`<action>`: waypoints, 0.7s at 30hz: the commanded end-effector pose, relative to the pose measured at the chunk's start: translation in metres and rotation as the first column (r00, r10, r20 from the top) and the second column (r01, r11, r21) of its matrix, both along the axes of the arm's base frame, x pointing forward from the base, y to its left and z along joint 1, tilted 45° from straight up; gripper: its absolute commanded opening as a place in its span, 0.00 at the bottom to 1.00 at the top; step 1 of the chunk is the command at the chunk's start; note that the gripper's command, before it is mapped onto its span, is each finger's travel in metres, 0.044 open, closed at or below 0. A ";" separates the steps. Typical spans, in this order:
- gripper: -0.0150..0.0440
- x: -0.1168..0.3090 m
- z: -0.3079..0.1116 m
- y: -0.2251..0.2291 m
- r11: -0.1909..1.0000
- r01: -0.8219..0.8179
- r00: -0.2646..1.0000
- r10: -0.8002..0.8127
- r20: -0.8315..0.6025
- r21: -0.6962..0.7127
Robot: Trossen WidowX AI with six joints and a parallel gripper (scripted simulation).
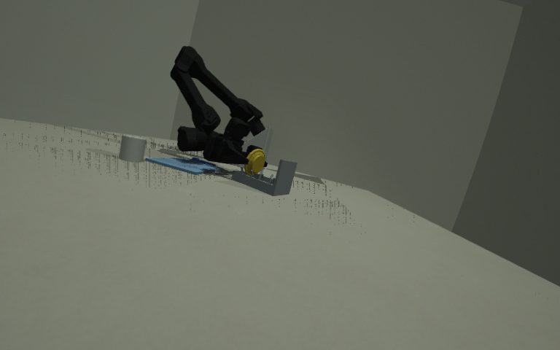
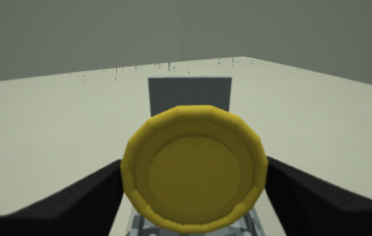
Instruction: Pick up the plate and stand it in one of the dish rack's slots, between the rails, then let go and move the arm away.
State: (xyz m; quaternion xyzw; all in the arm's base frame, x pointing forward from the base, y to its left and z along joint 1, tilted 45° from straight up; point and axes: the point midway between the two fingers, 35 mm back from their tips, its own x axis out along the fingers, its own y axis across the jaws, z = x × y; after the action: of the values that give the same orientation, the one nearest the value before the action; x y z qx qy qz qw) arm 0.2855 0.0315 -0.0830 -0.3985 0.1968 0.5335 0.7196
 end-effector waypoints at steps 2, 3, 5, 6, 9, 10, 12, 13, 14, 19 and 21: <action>0.93 0.000 0.000 0.000 1.000 0.000 1.000 0.000 0.000 0.000; 0.93 0.000 0.000 0.000 1.000 0.000 1.000 0.000 0.000 0.000; 0.93 0.000 0.000 0.000 1.000 0.000 1.000 0.000 0.000 0.000; 0.93 0.000 0.001 0.001 1.000 0.000 1.000 0.000 -0.001 -0.001; 0.93 0.001 0.022 0.020 1.000 -0.003 1.000 0.003 -0.008 -0.006; 0.93 0.000 0.031 0.029 1.000 -0.004 1.000 0.004 -0.010 -0.007; 0.93 -0.003 0.048 0.045 1.000 -0.004 1.000 0.004 -0.012 -0.007; 0.93 -0.006 0.056 0.054 1.000 -0.004 1.000 0.004 -0.013 -0.005; 0.93 -0.009 0.064 0.062 1.000 -0.003 1.000 0.003 -0.014 -0.002; 0.93 -0.008 0.086 0.082 1.000 -0.001 1.000 0.001 -0.013 0.009; 0.93 -0.008 0.085 0.082 1.000 0.002 1.000 -0.002 -0.018 0.008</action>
State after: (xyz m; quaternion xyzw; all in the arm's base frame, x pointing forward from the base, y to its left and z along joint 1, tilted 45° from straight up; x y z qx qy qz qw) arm 0.2789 0.1114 -0.0001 -0.3942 0.1922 0.5402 0.7182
